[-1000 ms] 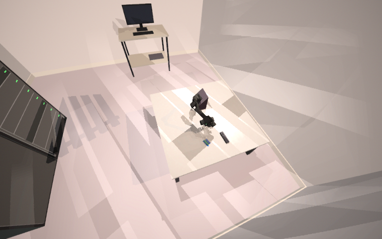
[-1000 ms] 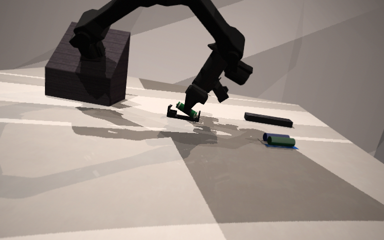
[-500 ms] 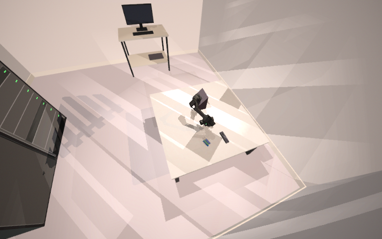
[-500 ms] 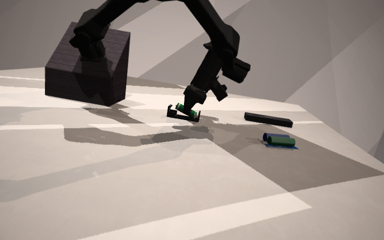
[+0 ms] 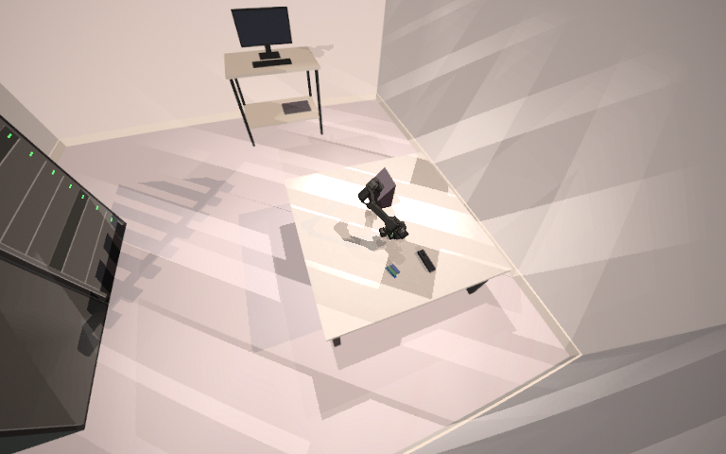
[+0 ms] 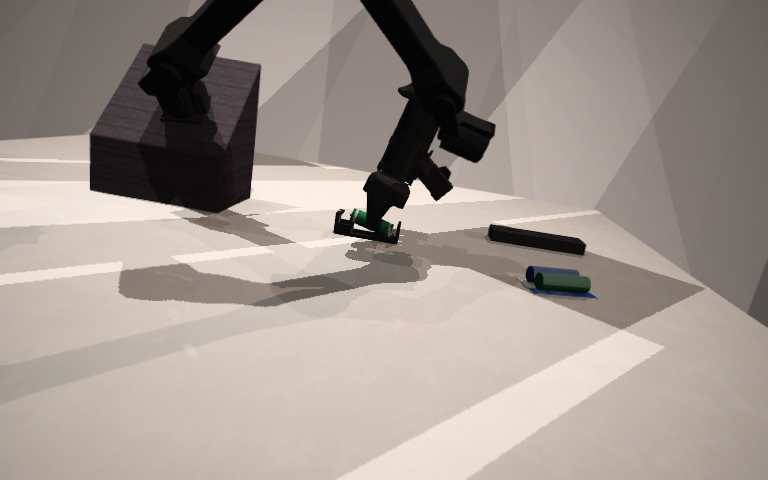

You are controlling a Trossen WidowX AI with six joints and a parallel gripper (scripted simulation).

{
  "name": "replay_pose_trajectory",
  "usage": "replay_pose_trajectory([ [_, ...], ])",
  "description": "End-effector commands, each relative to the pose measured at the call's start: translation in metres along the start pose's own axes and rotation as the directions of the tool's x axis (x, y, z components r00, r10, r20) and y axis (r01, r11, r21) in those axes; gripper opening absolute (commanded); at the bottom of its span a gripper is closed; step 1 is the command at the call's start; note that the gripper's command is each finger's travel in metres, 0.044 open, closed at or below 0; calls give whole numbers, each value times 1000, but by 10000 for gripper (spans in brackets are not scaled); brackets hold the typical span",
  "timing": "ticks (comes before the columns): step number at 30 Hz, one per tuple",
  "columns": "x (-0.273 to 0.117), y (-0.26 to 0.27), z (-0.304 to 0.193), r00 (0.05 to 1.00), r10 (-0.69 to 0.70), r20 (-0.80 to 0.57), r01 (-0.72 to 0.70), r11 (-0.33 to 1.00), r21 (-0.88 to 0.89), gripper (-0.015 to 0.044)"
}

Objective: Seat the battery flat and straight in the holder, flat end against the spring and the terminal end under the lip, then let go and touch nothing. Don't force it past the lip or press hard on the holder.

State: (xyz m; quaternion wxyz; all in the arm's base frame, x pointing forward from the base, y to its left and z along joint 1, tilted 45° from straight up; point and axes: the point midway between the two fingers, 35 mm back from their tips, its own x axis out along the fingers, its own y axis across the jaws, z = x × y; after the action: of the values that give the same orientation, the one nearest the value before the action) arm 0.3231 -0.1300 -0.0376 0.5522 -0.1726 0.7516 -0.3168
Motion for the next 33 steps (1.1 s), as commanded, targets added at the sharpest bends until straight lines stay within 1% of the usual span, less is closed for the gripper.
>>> replay_pose_trajectory([
  [1, 1, 2, 5, 999, 5, 37, -5, 1000, 6, 72],
  [33, 5, -2, -1, 987, 12, 158, -12, 1000, -2, 72],
])
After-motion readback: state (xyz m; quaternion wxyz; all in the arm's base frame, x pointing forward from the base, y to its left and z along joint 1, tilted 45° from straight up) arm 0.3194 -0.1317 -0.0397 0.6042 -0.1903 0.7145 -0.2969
